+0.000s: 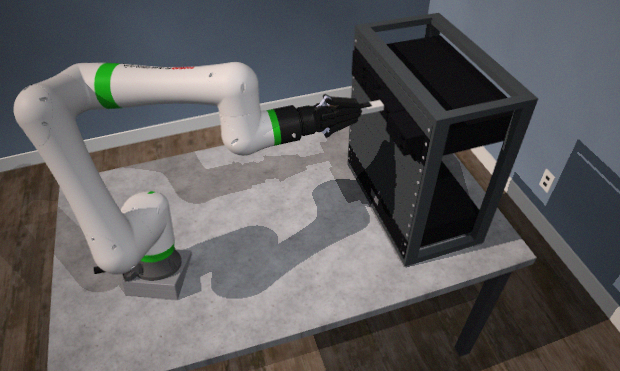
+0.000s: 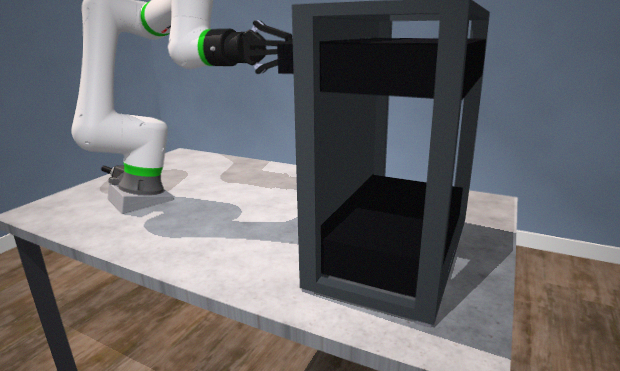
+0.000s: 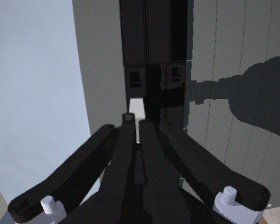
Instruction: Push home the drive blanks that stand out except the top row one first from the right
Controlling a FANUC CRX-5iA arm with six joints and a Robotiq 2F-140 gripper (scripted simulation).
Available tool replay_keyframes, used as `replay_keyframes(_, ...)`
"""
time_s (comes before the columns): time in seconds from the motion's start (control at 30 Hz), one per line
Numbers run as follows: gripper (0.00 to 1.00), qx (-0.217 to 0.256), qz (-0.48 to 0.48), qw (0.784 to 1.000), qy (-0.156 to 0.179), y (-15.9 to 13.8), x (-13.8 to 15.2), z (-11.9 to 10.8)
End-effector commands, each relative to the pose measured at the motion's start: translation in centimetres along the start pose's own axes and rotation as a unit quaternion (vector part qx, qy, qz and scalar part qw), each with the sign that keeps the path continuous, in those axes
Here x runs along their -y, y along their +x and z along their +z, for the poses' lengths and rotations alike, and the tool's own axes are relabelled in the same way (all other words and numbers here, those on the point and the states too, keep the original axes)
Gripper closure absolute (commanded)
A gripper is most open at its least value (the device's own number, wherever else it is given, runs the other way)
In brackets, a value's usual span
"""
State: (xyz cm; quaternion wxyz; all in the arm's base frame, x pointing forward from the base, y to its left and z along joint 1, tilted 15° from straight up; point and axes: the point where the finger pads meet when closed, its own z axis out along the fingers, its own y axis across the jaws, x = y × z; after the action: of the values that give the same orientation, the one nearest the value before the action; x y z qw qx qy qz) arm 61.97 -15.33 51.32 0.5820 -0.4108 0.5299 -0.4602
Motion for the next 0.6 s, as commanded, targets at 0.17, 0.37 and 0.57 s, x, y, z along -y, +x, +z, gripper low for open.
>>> replay_keyframes(0.17, 1.00, 0.000, 0.000, 1.000, 0.000, -0.01, 0.03, 0.22)
replay_keyframes(0.37, 1.00, 0.000, 0.000, 1.000, 0.000, -0.01, 0.03, 0.63)
replay_keyframes(0.57, 1.00, 0.000, 0.000, 1.000, 0.000, -0.01, 0.03, 1.17)
